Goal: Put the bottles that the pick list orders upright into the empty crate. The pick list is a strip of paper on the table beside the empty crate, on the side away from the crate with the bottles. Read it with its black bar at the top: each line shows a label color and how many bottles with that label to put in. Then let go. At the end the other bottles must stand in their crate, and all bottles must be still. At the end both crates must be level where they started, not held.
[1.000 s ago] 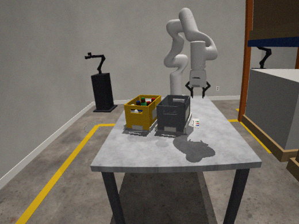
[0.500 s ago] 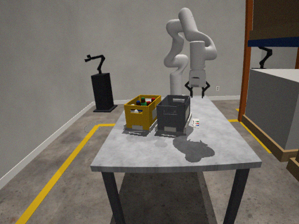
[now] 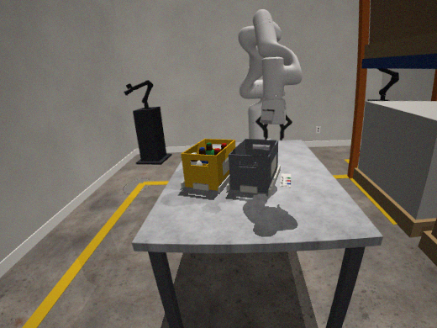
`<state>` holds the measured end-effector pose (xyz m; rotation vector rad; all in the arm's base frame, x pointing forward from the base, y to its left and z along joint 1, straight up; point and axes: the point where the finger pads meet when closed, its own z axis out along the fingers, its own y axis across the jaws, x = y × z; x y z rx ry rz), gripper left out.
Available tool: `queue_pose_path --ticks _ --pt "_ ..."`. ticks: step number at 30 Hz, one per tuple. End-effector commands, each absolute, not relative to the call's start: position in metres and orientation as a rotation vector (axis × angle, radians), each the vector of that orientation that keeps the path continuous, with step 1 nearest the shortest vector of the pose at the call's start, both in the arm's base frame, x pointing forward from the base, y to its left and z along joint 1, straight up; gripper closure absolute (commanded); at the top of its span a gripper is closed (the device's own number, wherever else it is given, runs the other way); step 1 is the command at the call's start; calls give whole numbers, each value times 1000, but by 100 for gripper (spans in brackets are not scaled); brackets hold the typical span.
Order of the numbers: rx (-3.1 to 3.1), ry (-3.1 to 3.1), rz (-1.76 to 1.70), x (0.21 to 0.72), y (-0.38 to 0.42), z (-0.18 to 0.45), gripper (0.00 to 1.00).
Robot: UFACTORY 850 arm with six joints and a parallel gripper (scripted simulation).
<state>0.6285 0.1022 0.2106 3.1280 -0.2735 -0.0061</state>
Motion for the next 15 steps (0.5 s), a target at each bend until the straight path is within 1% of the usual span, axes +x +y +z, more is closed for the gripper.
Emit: queue_pose_path --ticks 1,15 --pt "3129 -273 -2 626 83 216 35" --pt "3129 -273 -2 618 25 229 35"
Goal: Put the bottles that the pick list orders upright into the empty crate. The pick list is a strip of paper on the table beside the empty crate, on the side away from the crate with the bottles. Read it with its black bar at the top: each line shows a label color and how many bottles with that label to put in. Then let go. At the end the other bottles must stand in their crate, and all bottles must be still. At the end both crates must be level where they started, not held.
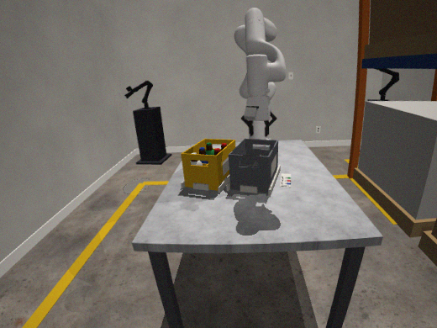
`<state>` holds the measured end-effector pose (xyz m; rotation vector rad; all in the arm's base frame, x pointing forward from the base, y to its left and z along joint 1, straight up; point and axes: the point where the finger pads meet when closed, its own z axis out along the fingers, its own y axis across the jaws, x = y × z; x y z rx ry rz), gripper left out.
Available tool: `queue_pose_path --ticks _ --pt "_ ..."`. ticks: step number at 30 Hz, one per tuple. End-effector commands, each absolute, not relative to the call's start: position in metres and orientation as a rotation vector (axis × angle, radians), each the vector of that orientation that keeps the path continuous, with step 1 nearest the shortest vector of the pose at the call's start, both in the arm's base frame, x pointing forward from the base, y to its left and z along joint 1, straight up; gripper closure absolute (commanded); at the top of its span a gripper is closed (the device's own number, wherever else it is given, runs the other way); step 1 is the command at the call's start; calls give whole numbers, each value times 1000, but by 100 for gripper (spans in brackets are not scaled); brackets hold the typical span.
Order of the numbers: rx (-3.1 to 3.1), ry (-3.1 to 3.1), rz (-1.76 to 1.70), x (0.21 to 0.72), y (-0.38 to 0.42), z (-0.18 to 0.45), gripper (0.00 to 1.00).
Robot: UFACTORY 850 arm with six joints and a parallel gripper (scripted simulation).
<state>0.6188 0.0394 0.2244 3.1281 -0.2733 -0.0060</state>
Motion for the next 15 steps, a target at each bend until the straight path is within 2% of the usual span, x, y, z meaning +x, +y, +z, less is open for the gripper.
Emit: queue_pose_path --ticks 1,15 --pt "3129 -273 -2 617 20 230 35" --pt "3129 -273 -2 608 -38 243 35"
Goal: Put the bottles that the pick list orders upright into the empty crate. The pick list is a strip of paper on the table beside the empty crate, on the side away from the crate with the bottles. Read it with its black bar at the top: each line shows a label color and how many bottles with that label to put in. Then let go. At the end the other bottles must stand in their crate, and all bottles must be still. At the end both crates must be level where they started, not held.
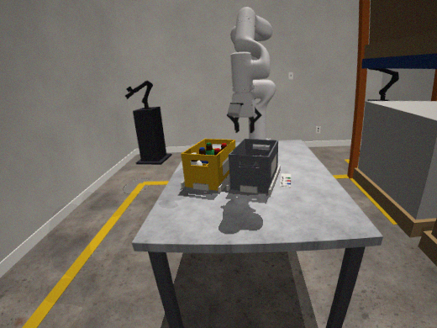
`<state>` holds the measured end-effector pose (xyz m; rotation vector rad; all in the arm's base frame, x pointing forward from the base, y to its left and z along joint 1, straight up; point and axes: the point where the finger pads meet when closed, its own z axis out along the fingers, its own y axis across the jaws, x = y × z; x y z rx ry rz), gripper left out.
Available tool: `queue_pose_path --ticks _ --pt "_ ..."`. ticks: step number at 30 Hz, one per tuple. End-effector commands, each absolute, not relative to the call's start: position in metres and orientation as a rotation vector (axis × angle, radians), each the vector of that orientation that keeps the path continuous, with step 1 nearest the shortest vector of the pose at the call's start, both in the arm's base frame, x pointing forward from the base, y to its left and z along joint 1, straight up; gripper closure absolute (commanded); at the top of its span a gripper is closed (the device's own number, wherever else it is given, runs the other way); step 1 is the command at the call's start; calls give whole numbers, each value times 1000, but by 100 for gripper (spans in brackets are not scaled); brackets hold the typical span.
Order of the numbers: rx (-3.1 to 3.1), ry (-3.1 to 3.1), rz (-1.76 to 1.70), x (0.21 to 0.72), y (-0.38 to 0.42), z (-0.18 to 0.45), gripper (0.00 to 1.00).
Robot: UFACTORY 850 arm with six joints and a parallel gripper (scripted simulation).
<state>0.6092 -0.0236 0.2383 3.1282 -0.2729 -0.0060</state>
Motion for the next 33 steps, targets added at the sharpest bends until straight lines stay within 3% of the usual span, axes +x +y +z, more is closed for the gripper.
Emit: queue_pose_path --ticks 1,33 --pt "3129 -273 -2 607 -42 244 35" --pt "3128 -273 -2 586 -178 273 35"
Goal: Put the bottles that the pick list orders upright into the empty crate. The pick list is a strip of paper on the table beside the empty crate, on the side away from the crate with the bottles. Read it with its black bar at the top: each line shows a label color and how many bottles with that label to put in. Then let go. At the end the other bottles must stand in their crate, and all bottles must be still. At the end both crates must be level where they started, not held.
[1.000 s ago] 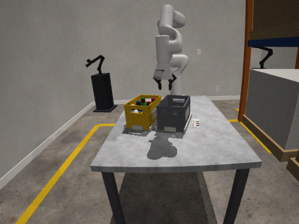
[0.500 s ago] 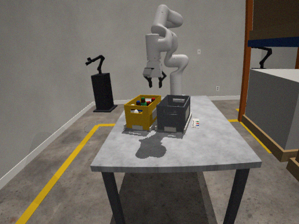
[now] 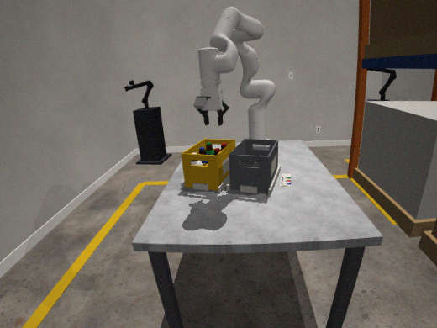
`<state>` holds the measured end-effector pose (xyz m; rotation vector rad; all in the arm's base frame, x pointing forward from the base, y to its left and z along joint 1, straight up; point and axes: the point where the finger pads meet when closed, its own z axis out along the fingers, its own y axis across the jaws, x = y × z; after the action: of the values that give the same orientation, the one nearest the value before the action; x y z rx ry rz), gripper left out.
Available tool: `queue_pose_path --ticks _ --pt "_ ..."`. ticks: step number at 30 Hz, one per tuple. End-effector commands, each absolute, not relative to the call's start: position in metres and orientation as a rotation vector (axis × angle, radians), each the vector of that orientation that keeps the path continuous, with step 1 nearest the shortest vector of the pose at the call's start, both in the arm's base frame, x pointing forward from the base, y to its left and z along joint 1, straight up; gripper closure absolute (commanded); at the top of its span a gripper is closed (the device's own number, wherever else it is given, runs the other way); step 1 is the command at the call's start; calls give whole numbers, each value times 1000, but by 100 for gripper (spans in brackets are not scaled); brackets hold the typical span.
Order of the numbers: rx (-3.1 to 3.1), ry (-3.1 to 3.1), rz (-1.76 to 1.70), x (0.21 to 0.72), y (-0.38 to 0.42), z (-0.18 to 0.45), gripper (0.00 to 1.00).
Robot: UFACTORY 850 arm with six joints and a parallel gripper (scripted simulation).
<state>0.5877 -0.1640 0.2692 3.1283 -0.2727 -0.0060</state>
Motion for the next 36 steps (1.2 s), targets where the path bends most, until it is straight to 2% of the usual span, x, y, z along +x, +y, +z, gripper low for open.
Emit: queue_pose_path --ticks 1,10,36 --pt "3128 -273 -2 586 -183 274 35" --pt "3128 -273 -2 579 -224 283 35" --pt "3128 -273 -2 579 -224 283 35"
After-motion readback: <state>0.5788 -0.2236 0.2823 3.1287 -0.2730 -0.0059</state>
